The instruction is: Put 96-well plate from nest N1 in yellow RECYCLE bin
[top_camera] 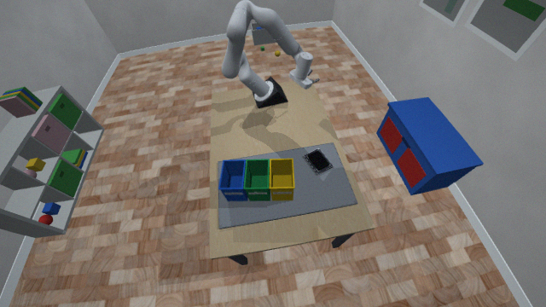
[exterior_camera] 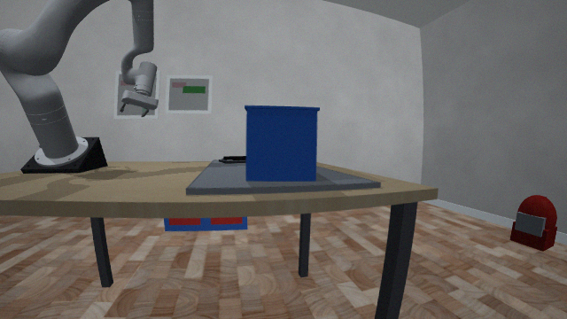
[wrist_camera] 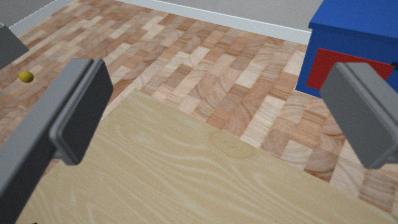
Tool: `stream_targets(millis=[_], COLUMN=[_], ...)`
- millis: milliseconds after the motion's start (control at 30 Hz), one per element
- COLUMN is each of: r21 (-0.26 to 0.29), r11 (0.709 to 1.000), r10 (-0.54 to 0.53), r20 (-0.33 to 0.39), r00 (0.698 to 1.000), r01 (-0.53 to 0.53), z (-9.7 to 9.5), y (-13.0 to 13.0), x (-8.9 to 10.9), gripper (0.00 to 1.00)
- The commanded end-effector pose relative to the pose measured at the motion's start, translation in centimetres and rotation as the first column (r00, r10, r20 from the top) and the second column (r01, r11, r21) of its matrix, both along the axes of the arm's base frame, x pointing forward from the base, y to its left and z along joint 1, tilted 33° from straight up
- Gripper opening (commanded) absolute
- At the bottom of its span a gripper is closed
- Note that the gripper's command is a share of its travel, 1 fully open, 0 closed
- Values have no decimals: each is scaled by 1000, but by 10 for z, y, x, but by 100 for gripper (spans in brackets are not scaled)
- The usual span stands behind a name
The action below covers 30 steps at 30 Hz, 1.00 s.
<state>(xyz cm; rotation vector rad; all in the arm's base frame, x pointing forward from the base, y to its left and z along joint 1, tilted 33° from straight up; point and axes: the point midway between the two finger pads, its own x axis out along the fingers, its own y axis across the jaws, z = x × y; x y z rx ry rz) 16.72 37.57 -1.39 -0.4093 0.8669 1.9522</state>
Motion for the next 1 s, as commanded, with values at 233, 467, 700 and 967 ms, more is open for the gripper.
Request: stream_targets(millis=[233, 467, 700, 967], r21=[6, 28, 41, 64], r11=[999, 992, 985, 969], r10=[-47, -122, -172, -246], r20=[44, 115, 160, 224], r00=[998, 986, 972, 943], r01=[47, 119, 167, 237], z=[15, 15, 17, 20], y=[43, 40, 39, 37], x=[25, 52, 76, 106], gripper=[37, 37, 37, 37])
